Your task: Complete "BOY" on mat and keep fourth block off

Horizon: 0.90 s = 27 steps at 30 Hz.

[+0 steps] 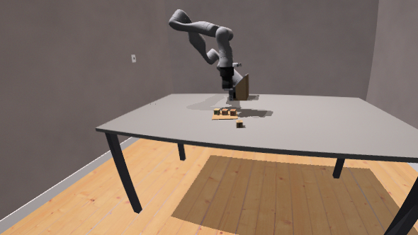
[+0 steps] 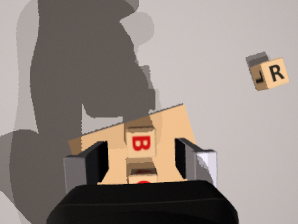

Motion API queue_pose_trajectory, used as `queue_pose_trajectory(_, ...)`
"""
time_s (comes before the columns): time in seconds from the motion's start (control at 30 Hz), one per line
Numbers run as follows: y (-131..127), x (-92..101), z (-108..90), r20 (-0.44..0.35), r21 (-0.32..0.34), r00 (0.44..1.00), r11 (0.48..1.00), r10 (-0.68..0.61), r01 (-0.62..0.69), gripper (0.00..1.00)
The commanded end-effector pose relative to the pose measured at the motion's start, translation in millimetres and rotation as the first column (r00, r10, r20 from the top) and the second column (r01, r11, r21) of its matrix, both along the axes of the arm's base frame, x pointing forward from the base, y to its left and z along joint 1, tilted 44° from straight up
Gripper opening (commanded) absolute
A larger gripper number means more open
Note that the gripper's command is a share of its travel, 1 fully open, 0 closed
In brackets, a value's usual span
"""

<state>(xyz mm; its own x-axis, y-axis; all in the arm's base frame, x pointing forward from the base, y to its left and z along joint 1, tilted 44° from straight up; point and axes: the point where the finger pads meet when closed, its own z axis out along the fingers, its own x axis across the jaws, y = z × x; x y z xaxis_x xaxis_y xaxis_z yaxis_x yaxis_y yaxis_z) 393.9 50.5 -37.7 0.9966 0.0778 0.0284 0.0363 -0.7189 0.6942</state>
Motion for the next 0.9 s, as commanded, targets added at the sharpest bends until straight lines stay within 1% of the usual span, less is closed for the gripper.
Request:
queue_pose_trajectory(0.0,1,0.4,0.4,0.001,0.001,1.000,1.000,0.001,-0.001,1.00)
queue_pose_trajectory(0.3,1,0.3,0.6,0.001,0.001,1.000,1.000,0.001,-0.001,1.00)
queue_pose_trajectory(0.5,5,-0.1,4.3,0.001,0.001,1.000,1.000,0.001,-0.001,1.00)
queue_pose_trajectory(0.63,14,-1.1,14.3,0.001,0.001,1.000,1.000,0.001,-0.001,1.00)
queue_pose_trajectory(0.87,39,-3.9,40.4,0.001,0.001,1.000,1.000,0.001,-0.001,1.00)
